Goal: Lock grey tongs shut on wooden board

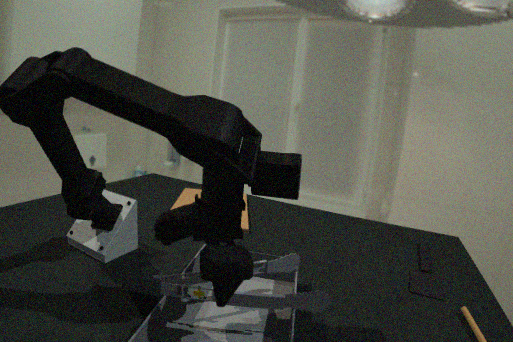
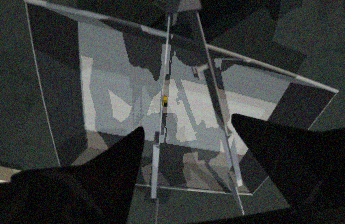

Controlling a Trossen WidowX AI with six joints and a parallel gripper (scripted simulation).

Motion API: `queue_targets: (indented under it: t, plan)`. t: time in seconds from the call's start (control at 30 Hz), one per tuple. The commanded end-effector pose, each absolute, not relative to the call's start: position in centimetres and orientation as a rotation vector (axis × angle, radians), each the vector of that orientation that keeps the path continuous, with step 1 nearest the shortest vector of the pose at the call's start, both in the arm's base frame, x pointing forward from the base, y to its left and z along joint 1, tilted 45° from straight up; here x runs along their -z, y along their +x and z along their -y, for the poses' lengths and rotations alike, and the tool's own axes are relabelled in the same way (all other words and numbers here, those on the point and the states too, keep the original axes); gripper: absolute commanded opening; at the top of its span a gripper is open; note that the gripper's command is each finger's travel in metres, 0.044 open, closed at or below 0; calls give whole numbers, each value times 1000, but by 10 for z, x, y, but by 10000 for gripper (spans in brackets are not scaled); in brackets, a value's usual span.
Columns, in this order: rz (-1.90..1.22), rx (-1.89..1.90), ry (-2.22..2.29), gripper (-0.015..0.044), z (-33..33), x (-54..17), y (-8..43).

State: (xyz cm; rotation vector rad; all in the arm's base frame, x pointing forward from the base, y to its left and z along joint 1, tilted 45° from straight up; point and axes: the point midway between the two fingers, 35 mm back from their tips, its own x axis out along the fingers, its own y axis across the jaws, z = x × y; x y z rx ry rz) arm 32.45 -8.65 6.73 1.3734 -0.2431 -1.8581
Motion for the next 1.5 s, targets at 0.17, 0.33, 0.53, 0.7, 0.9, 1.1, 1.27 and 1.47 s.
queue_targets:
  t: [0.17, 0.33, 0.53, 0.7, 0.9, 1.1, 1.27, 1.47]
  plan:
    - [243, 1863, 1359, 440, 98, -56, 319]
    - [244, 1863, 1358, 440, 103, -51, 317]
    - [246, 1863, 1357, 440, 110, -45, 315]
    - [247, 1862, 1355, 440, 114, -41, 313]
    - [250, 1859, 1367, 367, 112, -44, 316]
    - [250, 1859, 1367, 327, 112, -44, 316]
    - [250, 1859, 1367, 294, 112, -44, 316]
    - [250, 1859, 1367, 254, 112, -44, 316]
